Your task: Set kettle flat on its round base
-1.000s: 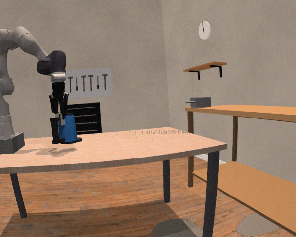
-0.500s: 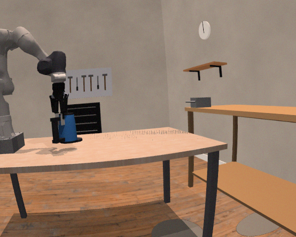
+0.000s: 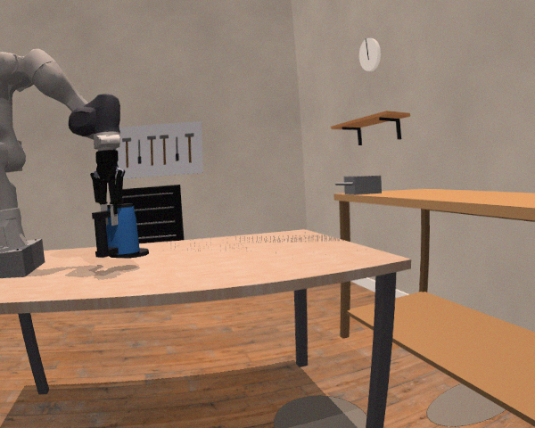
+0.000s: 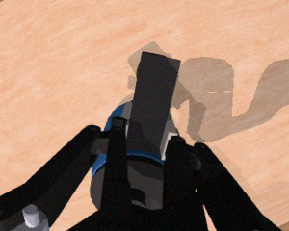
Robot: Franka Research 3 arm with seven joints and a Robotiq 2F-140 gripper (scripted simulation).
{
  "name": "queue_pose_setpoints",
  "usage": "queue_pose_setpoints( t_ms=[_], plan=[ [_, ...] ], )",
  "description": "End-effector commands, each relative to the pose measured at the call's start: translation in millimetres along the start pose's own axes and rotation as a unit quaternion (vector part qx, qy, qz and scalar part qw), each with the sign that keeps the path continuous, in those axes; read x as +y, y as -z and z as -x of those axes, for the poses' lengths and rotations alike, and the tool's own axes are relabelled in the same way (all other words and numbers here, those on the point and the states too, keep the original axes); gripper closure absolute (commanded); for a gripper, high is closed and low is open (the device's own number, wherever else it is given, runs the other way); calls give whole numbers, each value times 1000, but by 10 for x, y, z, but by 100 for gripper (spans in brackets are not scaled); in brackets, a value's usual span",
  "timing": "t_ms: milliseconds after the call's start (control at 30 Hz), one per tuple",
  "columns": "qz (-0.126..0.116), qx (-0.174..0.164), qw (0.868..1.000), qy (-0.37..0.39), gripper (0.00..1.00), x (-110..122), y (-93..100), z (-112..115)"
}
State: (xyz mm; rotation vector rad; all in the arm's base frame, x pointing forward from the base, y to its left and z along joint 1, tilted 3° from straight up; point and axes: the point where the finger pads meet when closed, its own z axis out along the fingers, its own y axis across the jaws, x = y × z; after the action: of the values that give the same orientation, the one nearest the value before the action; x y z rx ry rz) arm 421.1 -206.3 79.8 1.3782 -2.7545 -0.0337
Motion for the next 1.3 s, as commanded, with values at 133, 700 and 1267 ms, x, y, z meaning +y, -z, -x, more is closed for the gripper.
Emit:
queue_pose_setpoints(
  t_ms=[133, 700, 1267],
  plan=[
    [-7, -2, 1000, -12, 100, 67, 37, 219],
    [-7, -2, 1000, -12, 100, 320, 35, 669],
    [-7, -2, 1000, -12, 100, 594, 33, 1157]
  ],
)
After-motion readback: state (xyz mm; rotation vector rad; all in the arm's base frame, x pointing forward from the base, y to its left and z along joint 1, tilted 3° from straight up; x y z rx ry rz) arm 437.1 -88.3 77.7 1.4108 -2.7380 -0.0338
